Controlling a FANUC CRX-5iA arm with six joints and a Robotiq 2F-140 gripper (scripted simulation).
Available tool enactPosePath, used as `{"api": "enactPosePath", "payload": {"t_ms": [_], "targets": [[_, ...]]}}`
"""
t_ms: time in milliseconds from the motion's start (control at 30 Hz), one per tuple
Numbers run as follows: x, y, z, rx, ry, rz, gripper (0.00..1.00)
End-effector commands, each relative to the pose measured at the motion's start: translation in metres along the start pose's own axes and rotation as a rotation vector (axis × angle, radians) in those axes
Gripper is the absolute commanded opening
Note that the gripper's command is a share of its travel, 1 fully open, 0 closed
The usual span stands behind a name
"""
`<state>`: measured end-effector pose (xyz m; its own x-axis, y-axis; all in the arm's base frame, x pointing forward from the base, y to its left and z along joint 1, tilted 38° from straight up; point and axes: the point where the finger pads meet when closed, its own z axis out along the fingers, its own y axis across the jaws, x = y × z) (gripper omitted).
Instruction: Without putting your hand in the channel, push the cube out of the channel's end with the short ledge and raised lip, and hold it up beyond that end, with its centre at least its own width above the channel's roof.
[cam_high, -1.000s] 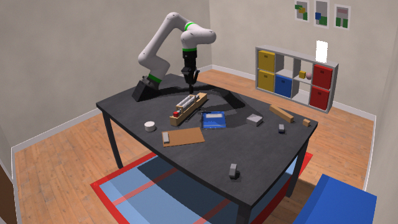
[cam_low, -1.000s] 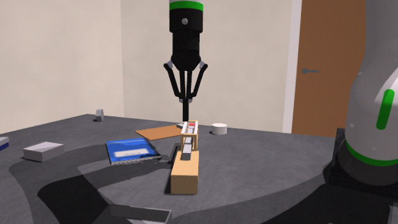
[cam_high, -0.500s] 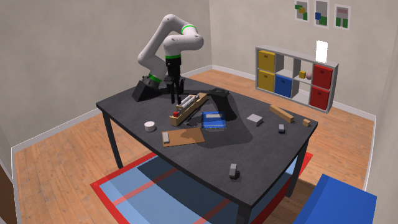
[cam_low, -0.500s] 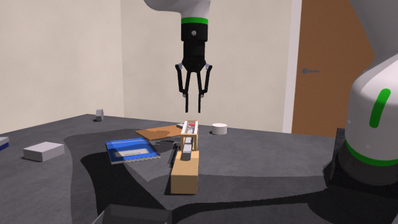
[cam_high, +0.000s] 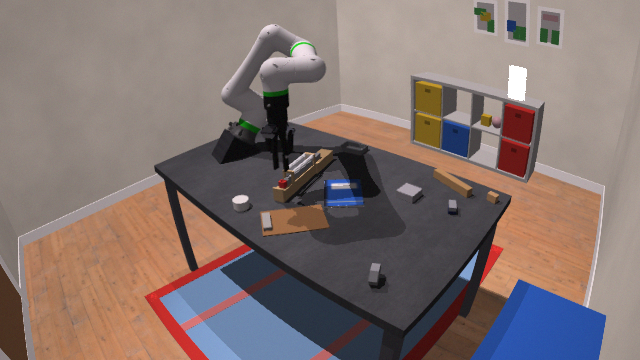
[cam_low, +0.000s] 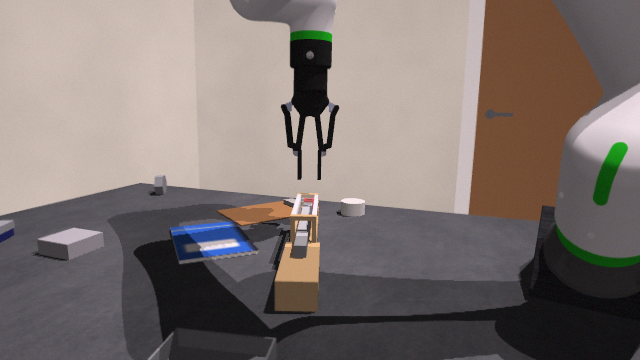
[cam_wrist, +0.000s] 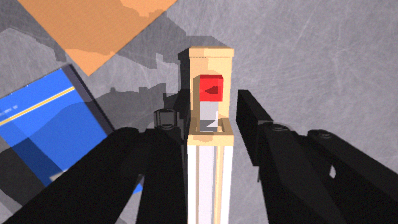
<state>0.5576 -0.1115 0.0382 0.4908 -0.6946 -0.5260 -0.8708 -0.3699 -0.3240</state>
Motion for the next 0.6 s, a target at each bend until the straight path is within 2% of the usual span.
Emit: {"api": "enactPosePath", "payload": {"t_ms": [0,333,567], "targets": [[0.000,0.000,-0.001,0.001,0.002,0.000,0.33],[0.000,0.000,0.001,0.001,0.002,0.000,0.33],[0.001,0.000,0.041,0.001,0.002,0.000,0.33]]}}
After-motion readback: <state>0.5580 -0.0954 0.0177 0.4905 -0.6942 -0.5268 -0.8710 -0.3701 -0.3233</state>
